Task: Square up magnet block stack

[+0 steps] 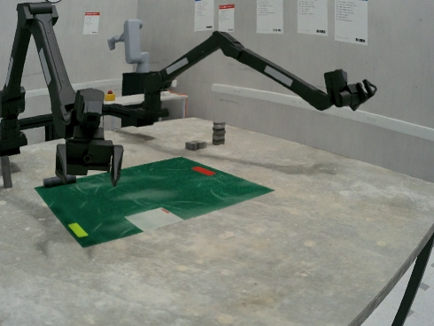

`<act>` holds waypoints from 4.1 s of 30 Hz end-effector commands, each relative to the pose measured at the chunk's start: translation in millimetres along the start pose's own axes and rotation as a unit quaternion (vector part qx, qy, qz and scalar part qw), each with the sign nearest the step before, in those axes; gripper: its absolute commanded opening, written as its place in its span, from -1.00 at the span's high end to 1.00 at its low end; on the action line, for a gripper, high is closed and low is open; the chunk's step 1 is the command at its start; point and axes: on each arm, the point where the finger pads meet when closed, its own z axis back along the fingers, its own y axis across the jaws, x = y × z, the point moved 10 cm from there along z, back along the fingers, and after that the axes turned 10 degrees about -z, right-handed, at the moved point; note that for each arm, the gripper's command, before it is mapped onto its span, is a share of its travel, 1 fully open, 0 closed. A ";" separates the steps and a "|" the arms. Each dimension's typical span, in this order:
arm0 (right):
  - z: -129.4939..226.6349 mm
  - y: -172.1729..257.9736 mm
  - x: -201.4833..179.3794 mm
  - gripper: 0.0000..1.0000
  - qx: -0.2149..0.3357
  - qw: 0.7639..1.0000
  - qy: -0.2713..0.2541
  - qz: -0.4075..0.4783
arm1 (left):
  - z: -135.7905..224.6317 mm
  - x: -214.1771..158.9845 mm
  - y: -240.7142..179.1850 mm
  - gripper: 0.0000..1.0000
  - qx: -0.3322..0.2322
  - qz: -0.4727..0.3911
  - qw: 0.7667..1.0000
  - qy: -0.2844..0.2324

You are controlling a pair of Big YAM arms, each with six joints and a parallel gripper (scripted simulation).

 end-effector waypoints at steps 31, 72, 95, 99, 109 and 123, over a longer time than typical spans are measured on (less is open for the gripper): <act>5.9 -11.0 51.3 -1.00 0.007 1.000 -0.015 -0.017 | -21.2 37.5 5.2 -0.20 -0.010 -0.011 1.000 0.023; 122.7 -80.5 270.4 -1.00 0.116 0.991 -0.054 -0.050 | 51.5 131.5 234.0 -0.20 0.008 -0.176 0.877 0.447; 220.3 -129.2 353.6 -1.00 0.173 0.979 -0.089 -0.059 | 185.4 195.0 395.7 -0.20 0.136 -0.154 0.722 0.661; 233.2 -135.5 355.6 -1.00 0.180 0.978 -0.088 -0.058 | 208.0 203.2 414.1 -0.20 0.153 -0.149 0.696 0.685; 254.4 -143.8 371.6 -1.00 0.191 0.975 -0.100 -0.060 | 238.4 214.5 442.5 -0.20 0.184 -0.137 0.660 0.715; 253.5 -143.5 375.2 -1.00 0.196 0.974 -0.097 -0.059 | 253.7 214.7 447.9 -0.20 0.184 -0.142 0.639 0.734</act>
